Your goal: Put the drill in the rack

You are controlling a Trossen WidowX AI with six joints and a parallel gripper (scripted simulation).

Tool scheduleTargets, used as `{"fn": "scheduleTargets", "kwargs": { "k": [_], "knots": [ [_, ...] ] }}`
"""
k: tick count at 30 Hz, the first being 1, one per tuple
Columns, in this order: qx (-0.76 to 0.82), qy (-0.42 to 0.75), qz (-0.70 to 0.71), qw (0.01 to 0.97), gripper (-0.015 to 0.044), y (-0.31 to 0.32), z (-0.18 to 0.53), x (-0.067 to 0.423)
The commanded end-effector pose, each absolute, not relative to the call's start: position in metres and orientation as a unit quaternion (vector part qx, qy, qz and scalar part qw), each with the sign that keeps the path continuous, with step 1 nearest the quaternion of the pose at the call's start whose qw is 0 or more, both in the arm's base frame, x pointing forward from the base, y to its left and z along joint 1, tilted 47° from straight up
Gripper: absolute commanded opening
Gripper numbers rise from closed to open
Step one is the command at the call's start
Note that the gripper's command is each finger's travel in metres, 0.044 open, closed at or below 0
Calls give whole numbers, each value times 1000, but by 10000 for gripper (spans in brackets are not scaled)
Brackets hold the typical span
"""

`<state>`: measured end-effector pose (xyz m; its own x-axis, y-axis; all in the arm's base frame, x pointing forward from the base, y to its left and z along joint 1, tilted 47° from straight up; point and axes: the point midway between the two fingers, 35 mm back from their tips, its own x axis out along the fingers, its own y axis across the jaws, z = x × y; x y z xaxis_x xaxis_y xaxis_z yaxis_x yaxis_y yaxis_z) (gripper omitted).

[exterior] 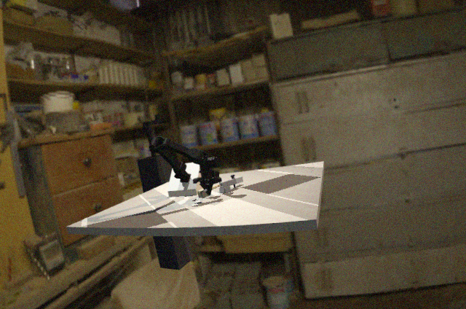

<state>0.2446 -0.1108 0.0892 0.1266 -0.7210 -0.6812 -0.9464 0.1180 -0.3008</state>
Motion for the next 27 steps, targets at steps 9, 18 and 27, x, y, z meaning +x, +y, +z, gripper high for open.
{"fn": "scheduleTargets", "kwargs": {
  "k": [9,18,27],
  "knots": [
    [-648,641,149,383,0,-114,98,241],
    [-648,641,150,383,0,-110,100,239],
    [-648,641,150,383,0,-106,102,237]
  ]
}}
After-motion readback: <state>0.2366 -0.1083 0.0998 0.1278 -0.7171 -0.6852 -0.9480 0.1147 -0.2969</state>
